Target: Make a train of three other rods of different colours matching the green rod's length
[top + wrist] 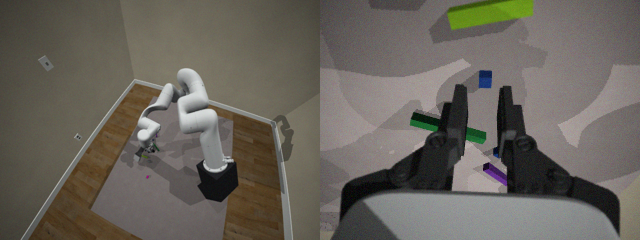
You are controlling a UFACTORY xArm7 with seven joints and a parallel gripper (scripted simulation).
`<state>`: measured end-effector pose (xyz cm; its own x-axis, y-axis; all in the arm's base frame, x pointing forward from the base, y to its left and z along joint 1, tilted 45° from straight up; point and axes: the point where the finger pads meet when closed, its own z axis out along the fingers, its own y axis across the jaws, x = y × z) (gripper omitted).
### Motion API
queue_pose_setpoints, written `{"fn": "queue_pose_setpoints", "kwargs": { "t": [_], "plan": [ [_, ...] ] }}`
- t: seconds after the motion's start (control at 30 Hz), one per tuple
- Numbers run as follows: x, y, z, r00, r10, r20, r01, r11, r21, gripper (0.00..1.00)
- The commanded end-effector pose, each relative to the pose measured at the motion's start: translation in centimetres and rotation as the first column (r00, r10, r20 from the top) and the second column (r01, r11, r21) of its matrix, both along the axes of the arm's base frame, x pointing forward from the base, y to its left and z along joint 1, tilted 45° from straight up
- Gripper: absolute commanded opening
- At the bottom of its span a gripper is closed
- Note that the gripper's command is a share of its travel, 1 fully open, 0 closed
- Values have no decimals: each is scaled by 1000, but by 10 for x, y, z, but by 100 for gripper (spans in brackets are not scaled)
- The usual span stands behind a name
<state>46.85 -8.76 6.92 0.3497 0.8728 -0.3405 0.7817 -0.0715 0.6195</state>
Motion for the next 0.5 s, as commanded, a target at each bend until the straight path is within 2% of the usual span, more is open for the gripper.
{"fn": "queue_pose_setpoints", "kwargs": {
  "t": [0.0,0.47],
  "plan": [
    [4,-2,-4,1000,3,2,-3,1000,0,24],
    [8,-6,-9,1000,3,2,-3,1000,0,24]
  ]
}}
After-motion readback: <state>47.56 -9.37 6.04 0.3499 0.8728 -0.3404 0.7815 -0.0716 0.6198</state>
